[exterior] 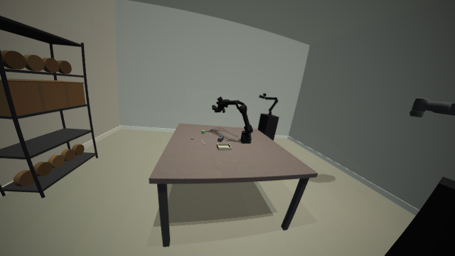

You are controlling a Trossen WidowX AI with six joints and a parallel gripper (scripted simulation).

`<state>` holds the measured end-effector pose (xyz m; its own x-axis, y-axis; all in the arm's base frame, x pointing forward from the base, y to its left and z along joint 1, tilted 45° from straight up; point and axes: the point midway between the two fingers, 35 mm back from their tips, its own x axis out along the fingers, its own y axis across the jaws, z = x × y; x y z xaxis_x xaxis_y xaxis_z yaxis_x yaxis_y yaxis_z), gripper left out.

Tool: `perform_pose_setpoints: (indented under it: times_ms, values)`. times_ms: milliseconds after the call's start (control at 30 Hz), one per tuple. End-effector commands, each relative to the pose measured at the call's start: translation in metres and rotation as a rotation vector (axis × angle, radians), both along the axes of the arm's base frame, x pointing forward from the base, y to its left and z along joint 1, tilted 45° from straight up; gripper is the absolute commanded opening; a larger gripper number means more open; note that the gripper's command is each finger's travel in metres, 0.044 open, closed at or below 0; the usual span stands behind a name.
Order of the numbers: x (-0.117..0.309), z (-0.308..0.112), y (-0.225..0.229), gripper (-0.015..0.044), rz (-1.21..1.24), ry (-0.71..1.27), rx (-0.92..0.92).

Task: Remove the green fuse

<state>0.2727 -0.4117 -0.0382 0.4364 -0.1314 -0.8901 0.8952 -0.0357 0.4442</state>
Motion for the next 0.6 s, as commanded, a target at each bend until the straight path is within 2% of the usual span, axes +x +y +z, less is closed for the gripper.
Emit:
perform_pose_setpoints:
  times_ms: [0,233,433,567]
  values:
    - [0.016,-0.004,0.061,0.0064,0.222,0.02,0.085]
    - [0.031,0.0,0.182,0.0064,0.648,0.013,0.26]
    - [0.02,0.014,0.278,0.0064,0.975,-0.034,0.419]
    - [0.01,0.022,0.313,0.0064,1.091,-0.063,0.484]
